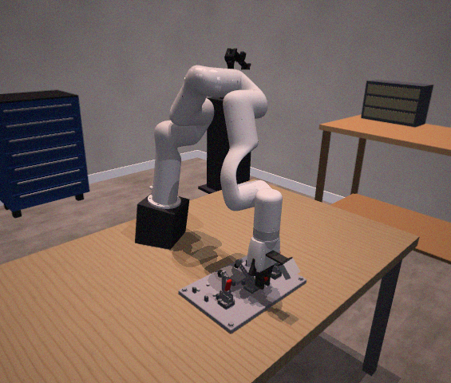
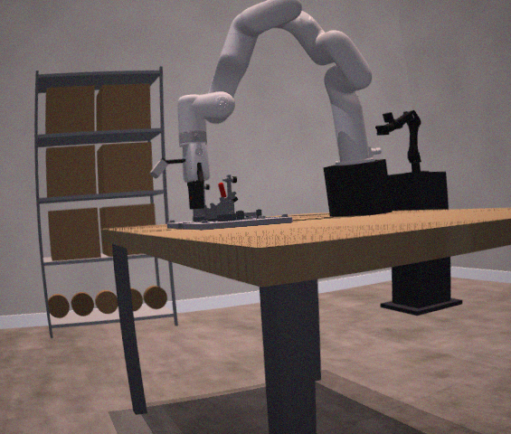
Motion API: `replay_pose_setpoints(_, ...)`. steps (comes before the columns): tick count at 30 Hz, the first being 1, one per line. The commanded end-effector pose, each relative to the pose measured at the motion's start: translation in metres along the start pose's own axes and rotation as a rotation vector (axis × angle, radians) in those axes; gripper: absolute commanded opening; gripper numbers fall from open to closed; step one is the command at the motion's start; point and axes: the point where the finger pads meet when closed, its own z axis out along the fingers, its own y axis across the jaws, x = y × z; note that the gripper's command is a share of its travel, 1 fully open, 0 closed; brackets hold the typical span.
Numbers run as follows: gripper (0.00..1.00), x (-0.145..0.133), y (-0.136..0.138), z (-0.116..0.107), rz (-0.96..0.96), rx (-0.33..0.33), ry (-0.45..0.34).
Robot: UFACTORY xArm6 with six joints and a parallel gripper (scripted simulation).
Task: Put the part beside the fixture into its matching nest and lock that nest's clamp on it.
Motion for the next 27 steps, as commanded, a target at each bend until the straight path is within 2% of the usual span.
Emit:
replay_pose_setpoints(1,0.00,0.005,0.000,0.002,0.000,0.000,0.003)
replay_pose_setpoints(27,0.00,0.015,0.000,0.018,0.000,0.000,0.003)
